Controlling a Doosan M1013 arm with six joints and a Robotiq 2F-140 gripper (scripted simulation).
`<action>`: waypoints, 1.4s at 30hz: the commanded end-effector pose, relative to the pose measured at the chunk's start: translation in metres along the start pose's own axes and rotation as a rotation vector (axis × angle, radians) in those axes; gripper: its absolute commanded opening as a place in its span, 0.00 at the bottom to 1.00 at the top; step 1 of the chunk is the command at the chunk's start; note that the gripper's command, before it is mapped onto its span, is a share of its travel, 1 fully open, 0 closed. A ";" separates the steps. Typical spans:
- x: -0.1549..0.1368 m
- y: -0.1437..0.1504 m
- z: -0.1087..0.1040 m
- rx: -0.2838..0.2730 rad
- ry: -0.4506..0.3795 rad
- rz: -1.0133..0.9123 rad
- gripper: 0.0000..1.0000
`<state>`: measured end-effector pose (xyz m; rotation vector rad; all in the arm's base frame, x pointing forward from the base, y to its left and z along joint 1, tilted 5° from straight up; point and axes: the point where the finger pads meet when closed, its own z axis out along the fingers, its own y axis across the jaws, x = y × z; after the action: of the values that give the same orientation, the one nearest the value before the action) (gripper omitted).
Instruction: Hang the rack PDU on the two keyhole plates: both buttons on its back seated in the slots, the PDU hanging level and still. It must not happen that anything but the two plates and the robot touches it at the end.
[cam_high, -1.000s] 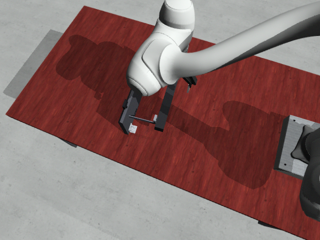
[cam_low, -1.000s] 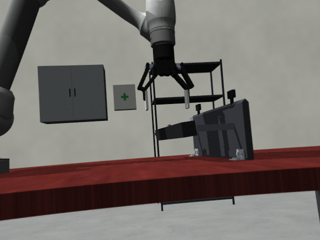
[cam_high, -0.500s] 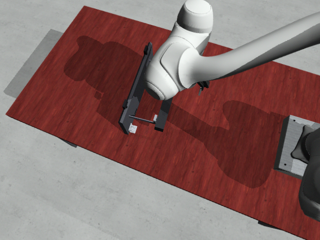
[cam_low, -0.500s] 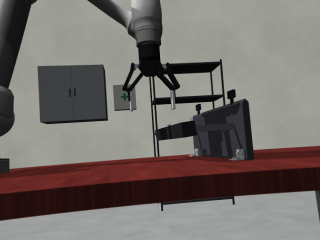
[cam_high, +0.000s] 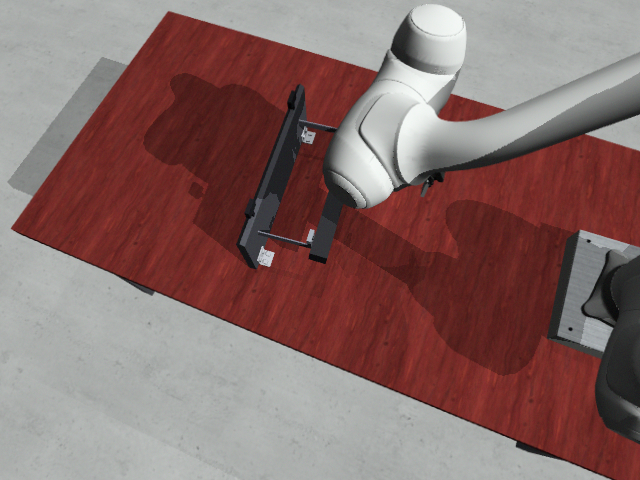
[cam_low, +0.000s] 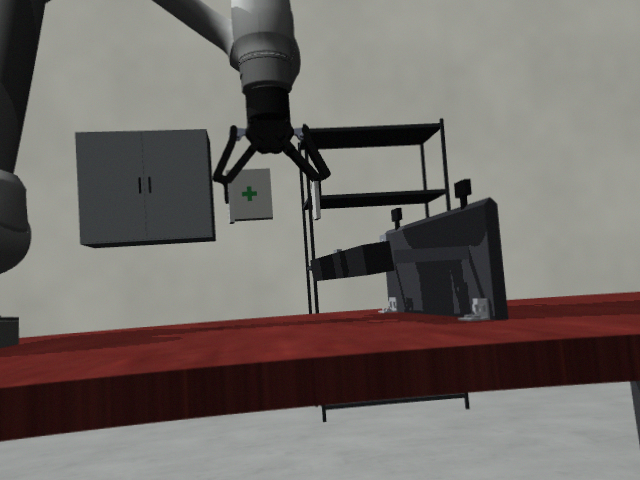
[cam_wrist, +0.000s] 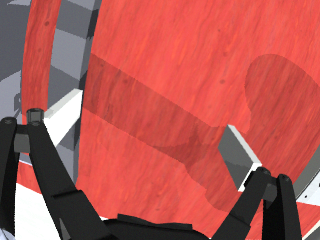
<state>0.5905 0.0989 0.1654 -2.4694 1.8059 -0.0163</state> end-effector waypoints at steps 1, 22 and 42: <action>0.000 0.007 0.000 0.000 0.000 0.000 1.00; 0.000 0.012 0.000 0.000 0.000 0.000 1.00; 0.000 0.012 0.000 0.000 0.000 0.000 1.00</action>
<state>0.5794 0.0953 0.1647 -2.4692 1.8057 -0.0165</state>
